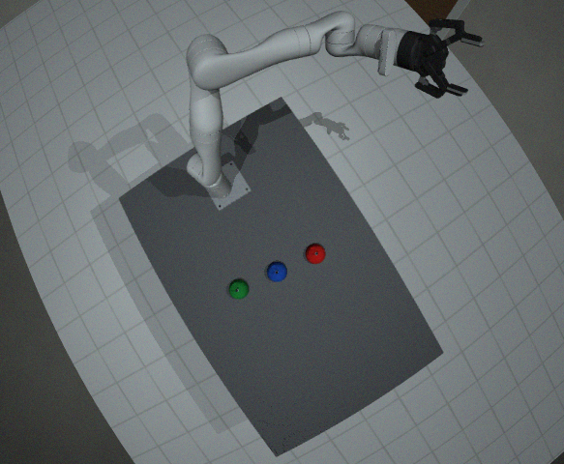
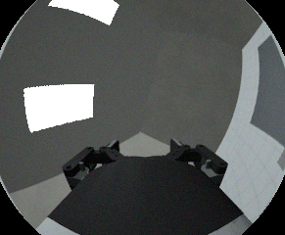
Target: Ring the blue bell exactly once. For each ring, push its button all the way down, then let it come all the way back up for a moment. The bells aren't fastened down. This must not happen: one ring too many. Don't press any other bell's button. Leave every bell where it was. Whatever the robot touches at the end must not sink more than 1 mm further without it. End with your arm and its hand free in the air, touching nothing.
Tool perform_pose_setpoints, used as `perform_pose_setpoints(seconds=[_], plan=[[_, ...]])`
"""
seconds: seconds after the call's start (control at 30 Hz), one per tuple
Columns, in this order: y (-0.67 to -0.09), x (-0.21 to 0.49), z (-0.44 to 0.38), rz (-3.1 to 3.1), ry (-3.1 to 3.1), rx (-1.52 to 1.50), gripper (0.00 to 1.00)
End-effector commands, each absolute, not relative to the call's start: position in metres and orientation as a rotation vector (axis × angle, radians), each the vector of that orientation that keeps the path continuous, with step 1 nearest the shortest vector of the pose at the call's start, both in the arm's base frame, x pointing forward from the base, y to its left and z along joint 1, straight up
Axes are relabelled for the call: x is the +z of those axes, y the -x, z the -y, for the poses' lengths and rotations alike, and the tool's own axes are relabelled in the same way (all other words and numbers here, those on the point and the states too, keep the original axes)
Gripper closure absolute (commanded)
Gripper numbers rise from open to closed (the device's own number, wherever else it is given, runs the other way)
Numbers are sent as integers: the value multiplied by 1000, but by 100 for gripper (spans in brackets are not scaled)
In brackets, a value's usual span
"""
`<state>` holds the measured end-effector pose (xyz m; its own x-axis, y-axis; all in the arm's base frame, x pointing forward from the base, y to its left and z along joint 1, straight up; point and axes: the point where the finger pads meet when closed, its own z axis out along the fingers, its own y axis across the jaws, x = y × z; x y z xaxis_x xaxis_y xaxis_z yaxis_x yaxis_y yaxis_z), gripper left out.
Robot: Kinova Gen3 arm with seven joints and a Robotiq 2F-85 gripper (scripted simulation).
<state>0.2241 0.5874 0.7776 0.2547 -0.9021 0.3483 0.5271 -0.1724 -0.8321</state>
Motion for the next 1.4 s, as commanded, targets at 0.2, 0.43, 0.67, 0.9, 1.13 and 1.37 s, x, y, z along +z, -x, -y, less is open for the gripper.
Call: perform_pose_setpoints(seconds=[0.2,0.43,0.67,0.9,1.13,1.37], plan=[[-237,783,-572,-465,1150,-1349,0],[-256,786,-551,-515,1162,-1357,0],[-276,788,-528,-568,1175,-1364,0],[-297,787,-505,-622,1191,-1368,0],[-297,787,-505,-622,1191,-1368,0],[-317,785,-482,-679,1209,-1370,0]])
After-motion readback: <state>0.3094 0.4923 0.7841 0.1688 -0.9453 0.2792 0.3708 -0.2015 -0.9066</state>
